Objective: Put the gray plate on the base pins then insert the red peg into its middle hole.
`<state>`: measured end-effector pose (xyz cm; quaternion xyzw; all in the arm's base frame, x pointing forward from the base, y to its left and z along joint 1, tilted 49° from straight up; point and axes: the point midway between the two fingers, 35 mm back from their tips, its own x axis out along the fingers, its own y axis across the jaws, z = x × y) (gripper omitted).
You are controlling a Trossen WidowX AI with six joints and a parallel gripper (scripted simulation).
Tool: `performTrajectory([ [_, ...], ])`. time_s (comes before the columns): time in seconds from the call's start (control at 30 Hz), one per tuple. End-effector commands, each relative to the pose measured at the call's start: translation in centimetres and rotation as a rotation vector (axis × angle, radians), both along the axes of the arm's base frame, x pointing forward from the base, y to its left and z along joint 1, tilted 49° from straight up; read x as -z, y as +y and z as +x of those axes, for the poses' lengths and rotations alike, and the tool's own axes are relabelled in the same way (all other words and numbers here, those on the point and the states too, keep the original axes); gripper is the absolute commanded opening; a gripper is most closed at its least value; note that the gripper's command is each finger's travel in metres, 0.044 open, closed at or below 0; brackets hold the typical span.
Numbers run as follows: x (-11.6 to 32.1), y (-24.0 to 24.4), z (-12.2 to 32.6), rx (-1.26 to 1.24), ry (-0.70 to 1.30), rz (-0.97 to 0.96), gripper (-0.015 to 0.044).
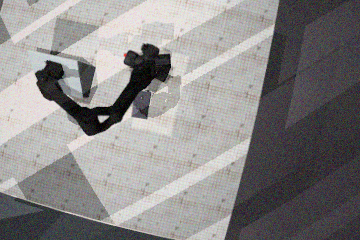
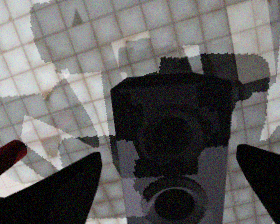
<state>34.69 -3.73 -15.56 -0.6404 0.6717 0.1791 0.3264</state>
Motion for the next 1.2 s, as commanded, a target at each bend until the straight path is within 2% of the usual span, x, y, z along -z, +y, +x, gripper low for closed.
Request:
performTrajectory([
  [0.0,0.3,-0.3,-0.2,0.0,0.008,-0.005,0.0309],
  [0.17,0.3,-0.3,-0.2,0.0,0.008,-0.005,0.0177],
  [0.43,0.3,-0.3,-0.2,0.0,0.008,-0.005,0.0124],
  [0.6,-0.1,0.3,-0.1,0.0,0.007,-0.002,0.0],
  [1.17,-3.2,4.5,0.2,-0.003,0.007,0.009,0.0],
])
